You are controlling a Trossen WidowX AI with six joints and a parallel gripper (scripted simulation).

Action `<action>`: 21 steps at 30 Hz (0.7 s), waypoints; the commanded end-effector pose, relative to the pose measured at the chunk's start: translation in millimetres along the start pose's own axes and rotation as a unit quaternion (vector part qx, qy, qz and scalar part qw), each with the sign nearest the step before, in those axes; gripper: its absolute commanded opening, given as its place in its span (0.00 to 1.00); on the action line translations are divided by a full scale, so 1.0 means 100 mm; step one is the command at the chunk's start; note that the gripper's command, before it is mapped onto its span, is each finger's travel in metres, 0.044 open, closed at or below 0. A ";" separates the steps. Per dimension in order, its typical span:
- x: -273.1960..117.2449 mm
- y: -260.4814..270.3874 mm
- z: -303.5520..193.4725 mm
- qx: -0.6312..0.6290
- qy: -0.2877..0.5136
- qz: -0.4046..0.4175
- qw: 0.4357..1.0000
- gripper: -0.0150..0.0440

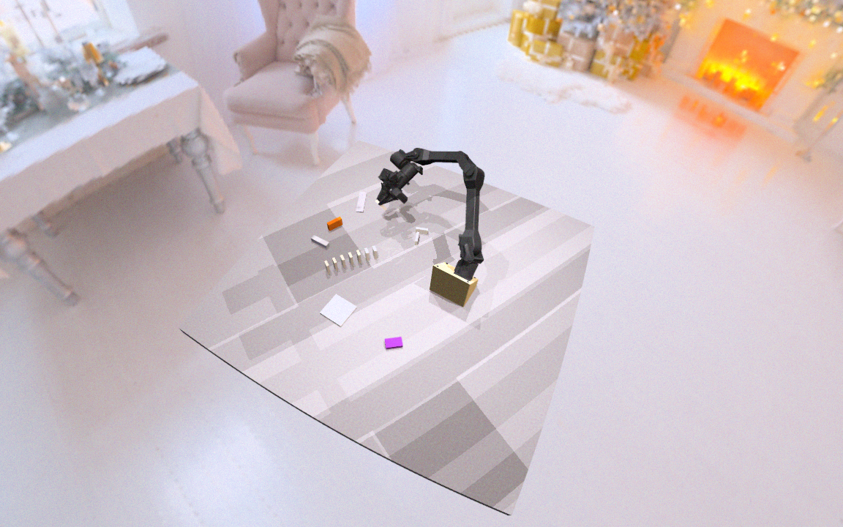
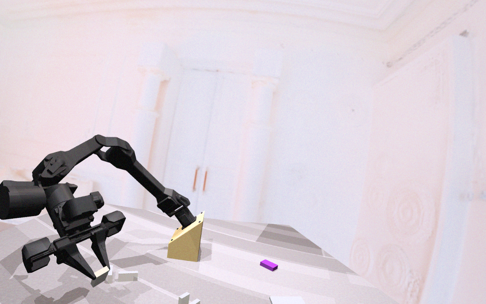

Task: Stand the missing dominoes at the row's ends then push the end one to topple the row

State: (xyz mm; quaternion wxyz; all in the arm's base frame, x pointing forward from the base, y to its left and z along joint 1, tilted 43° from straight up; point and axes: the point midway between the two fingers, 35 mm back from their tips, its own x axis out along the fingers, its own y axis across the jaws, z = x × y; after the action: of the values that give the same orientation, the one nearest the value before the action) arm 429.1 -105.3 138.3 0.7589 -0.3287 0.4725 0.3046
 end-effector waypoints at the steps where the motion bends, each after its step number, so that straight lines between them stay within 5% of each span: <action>1: -0.04 0.00 -0.03 -0.015 -0.058 -0.007 0.998 0.44; 15: -0.36 -0.01 -0.08 -0.087 -0.241 -0.074 0.964 0.44; 21: -0.41 -0.01 -0.09 -0.096 -0.258 -0.084 0.958 0.44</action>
State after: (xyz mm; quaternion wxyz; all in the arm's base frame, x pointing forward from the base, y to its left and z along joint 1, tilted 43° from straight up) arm 412.6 -119.6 173.3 0.8419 -0.3466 0.2132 0.3544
